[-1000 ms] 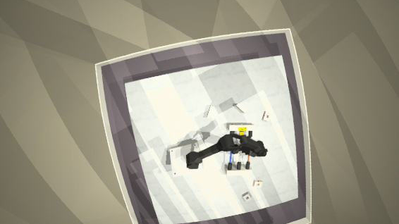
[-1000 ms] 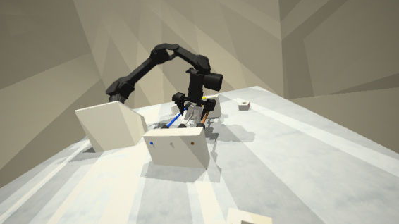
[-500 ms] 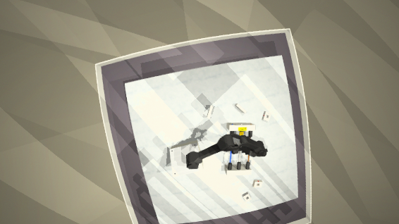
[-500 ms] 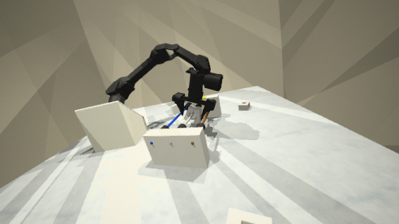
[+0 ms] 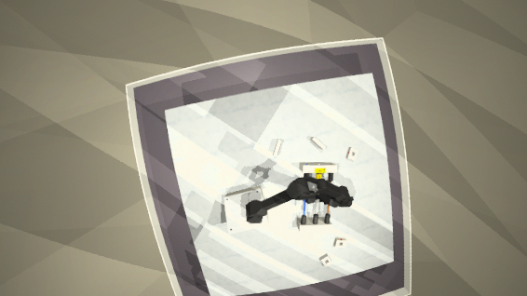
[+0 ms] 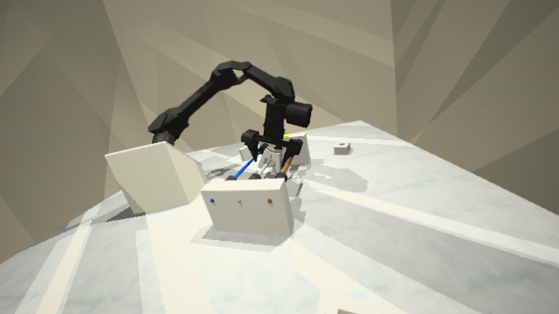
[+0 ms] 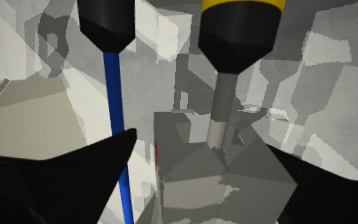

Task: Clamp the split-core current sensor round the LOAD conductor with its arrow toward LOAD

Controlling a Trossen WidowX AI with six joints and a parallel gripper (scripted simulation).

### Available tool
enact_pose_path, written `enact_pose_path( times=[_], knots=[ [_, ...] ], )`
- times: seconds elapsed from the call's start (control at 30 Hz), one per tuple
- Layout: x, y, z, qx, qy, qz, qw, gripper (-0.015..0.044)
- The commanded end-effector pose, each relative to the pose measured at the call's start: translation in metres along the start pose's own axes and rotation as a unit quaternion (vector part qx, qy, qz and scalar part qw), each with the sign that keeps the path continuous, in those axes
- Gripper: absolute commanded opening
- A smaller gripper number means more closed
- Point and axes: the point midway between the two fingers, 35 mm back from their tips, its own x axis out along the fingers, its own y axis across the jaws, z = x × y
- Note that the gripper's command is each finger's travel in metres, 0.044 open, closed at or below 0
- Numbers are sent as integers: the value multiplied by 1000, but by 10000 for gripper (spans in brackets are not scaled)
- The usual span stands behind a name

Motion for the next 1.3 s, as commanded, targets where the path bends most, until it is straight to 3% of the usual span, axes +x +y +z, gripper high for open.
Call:
enact_pose_path(
  times=[0.0, 1.27],
  knots=[
    [3, 4, -1, 2, 1, 11, 1000, 440],
    [3, 4, -1, 2, 1, 11, 1000, 440]
  ],
)
